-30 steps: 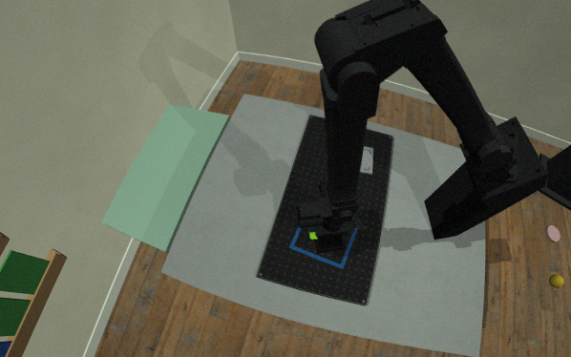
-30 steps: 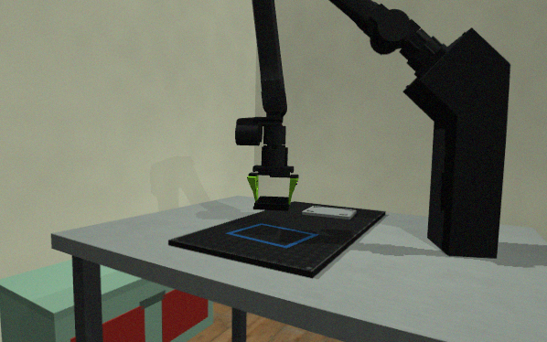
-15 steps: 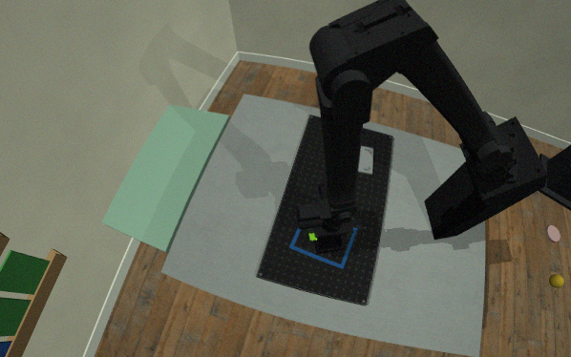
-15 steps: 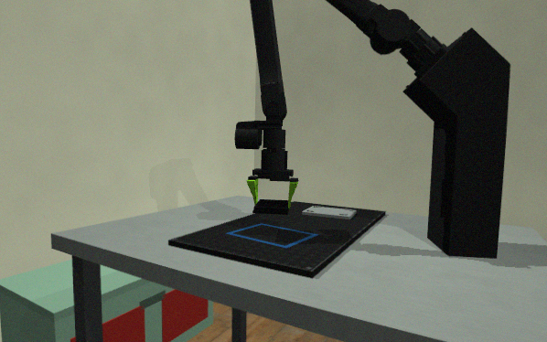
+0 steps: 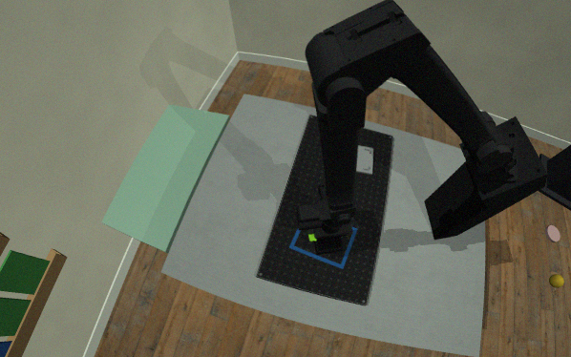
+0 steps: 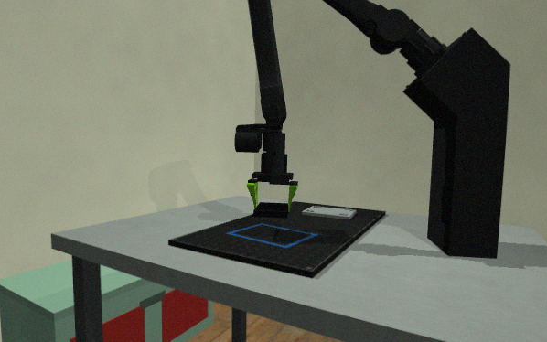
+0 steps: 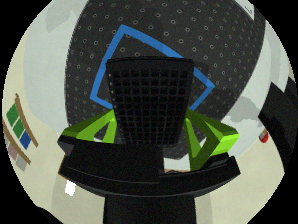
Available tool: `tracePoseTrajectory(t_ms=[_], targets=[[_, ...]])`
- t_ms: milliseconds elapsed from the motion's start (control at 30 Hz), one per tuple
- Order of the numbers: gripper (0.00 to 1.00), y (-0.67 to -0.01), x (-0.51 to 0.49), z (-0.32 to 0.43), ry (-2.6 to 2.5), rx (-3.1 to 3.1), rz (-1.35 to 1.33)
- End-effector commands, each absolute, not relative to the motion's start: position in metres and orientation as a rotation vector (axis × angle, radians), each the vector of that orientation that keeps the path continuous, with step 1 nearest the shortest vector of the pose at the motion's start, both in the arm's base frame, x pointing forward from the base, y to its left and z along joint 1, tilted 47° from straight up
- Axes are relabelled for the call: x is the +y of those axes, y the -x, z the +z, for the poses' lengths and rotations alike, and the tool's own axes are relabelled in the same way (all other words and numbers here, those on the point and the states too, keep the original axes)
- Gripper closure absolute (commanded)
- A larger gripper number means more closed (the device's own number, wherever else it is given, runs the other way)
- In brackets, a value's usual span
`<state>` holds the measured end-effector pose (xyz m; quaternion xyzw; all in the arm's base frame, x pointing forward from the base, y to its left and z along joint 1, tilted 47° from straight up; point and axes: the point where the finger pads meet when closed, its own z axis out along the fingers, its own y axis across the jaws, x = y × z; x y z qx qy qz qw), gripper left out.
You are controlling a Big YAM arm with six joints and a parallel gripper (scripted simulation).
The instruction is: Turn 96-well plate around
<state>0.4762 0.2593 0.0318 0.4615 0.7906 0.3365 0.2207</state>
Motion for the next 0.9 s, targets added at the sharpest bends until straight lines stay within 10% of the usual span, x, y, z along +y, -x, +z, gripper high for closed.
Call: tracePoseTrajectory(t_ms=[0,867], targets=[[1.00,-0.484,0.257,0.028,-1.292,2.171,0.931],[1.00,-0.493,0.261,0.017,-1.289,2.173,0.929]])
